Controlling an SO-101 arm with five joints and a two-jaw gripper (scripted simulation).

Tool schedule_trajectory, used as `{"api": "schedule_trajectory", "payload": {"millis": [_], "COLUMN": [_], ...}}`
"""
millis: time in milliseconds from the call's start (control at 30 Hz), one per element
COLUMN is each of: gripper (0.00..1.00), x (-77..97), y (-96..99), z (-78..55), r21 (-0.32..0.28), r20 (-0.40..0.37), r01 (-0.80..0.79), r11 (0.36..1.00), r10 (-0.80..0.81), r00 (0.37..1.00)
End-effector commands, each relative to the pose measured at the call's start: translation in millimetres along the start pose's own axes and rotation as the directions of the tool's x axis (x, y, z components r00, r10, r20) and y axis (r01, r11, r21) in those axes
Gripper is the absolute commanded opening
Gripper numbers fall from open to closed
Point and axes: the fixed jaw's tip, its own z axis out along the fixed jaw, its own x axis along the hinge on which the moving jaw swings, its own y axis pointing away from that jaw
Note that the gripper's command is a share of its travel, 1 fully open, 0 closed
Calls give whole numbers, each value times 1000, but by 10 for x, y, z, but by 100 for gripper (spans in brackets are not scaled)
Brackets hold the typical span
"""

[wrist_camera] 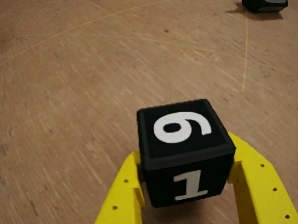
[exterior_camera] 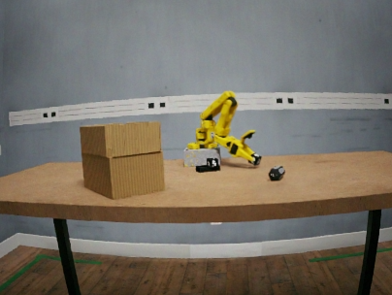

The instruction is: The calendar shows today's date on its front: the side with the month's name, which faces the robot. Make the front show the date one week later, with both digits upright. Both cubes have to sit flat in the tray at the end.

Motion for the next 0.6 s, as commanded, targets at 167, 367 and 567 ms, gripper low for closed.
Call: {"api": "schedule_trajectory", "payload": {"millis": [167,367,567], "gripper": [0,0,0], "x": [5,39,57], "y": [-25,-26,-26], "z": [9,24,31], "r21": [10,10,11], "r20": [7,1,-2], "r01": [-1,-1,-2], "r11": [1000,1000,1000], "r10": [1,1,2], "r00": [1000,1000,1000]}}
